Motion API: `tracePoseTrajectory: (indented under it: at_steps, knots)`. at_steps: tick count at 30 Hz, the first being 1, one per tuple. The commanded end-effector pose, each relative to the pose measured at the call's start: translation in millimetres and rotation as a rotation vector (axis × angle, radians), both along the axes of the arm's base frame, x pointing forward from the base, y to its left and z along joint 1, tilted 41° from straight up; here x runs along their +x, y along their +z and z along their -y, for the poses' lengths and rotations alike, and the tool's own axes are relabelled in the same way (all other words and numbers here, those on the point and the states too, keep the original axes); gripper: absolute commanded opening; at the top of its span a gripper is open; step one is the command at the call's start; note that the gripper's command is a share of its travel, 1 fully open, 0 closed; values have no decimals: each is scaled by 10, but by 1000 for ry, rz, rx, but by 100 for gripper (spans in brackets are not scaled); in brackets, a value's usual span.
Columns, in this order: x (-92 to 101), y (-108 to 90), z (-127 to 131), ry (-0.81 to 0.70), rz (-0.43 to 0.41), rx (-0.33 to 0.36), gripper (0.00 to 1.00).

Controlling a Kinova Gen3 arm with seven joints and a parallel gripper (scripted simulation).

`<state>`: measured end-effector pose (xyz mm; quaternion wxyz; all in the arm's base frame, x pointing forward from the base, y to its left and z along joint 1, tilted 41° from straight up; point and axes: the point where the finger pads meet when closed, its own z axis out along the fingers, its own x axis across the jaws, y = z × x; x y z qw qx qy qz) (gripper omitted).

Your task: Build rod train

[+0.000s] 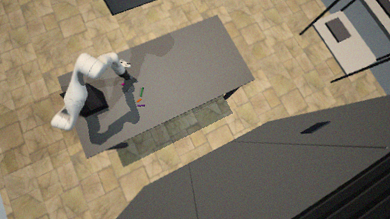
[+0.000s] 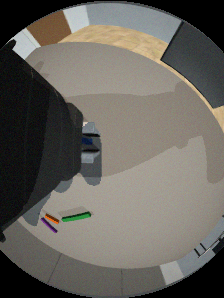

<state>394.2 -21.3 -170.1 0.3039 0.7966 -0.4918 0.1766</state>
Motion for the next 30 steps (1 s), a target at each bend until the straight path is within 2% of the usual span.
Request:
tracePoseTrajectory:
  at_steps: [1, 12, 13, 30]
  knots:
    - [32, -10, -16, 1, 8, 5, 54]
    - [32, -10, -16, 1, 8, 5, 54]
    - [32, -10, -16, 1, 8, 5, 24]
    - [32, -10, -16, 1, 8, 5, 24]
